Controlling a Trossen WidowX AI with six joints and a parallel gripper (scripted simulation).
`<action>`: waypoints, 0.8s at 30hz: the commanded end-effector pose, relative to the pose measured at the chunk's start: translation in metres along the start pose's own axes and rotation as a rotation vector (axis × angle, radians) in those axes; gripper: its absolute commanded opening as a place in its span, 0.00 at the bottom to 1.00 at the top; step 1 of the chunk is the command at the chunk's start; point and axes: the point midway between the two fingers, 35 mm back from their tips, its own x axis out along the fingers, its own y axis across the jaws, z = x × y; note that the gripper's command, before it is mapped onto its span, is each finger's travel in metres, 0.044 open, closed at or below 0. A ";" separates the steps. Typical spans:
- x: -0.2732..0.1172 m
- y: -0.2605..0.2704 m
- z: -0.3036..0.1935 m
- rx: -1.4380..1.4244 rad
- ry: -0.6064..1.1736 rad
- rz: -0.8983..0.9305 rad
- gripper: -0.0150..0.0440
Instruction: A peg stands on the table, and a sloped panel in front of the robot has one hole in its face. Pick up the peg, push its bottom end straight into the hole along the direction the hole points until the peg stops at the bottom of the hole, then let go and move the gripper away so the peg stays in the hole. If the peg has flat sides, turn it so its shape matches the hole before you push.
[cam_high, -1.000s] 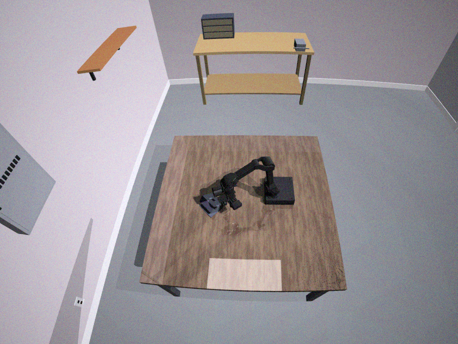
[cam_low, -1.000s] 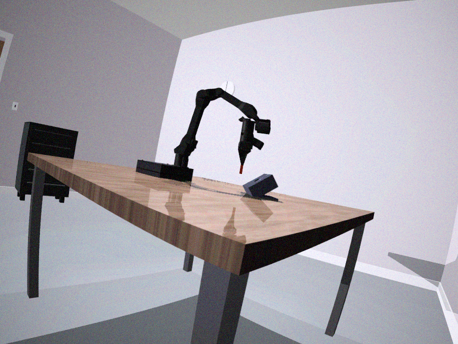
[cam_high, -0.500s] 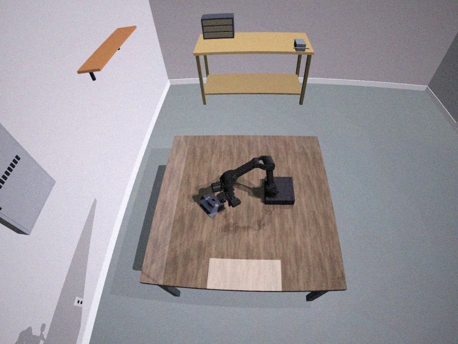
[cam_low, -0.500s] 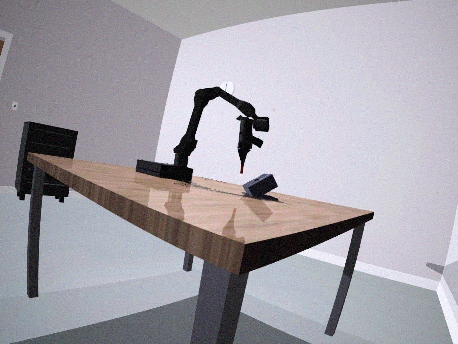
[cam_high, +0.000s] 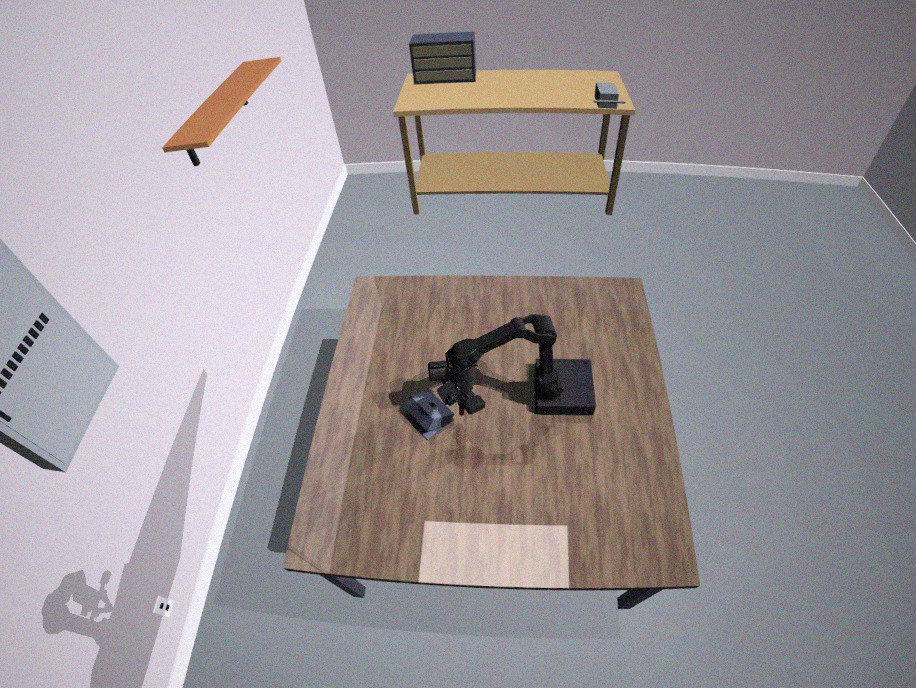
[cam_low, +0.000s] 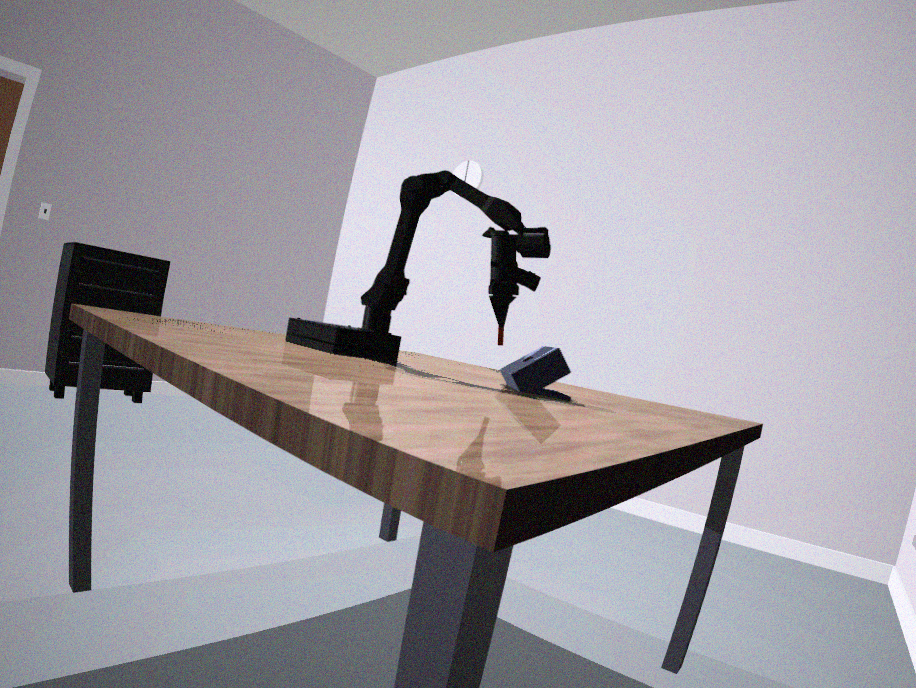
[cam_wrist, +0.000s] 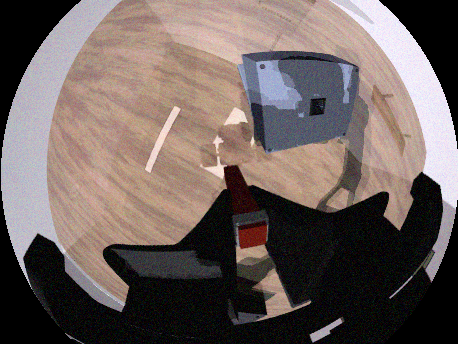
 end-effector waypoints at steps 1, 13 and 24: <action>-0.003 -0.003 0.000 -0.008 -0.024 0.007 0.25; -0.007 -0.015 0.000 -0.021 -0.081 0.024 0.25; -0.011 -0.027 -0.001 -0.034 -0.135 0.033 0.25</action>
